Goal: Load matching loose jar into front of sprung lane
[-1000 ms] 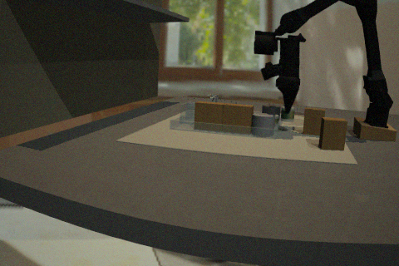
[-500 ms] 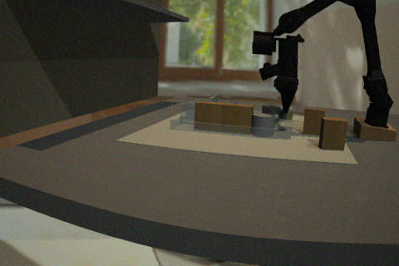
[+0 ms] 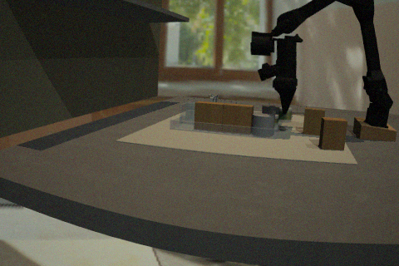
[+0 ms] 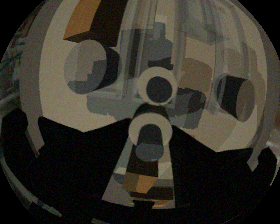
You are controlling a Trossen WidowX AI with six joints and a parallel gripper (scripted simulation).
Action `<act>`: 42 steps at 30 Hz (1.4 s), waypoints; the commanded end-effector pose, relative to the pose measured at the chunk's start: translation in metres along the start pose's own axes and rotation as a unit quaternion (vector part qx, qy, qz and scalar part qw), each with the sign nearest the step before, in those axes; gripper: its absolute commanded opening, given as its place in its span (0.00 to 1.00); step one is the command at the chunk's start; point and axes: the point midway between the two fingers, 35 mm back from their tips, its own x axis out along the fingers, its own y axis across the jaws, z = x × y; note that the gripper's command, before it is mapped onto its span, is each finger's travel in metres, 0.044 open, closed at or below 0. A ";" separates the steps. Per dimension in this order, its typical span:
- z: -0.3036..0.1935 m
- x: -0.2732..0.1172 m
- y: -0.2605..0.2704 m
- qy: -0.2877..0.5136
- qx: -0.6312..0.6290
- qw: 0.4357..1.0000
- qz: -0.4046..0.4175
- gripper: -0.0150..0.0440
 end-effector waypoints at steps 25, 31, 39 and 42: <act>0.018 -0.001 0.000 -0.009 -0.002 1.000 0.000 0.25; 0.020 -0.001 0.000 -0.009 -0.002 1.000 0.000 0.25; 0.024 -0.002 -0.001 -0.009 -0.002 1.000 0.000 0.25; 0.025 -0.002 -0.001 -0.009 -0.002 1.000 0.000 0.25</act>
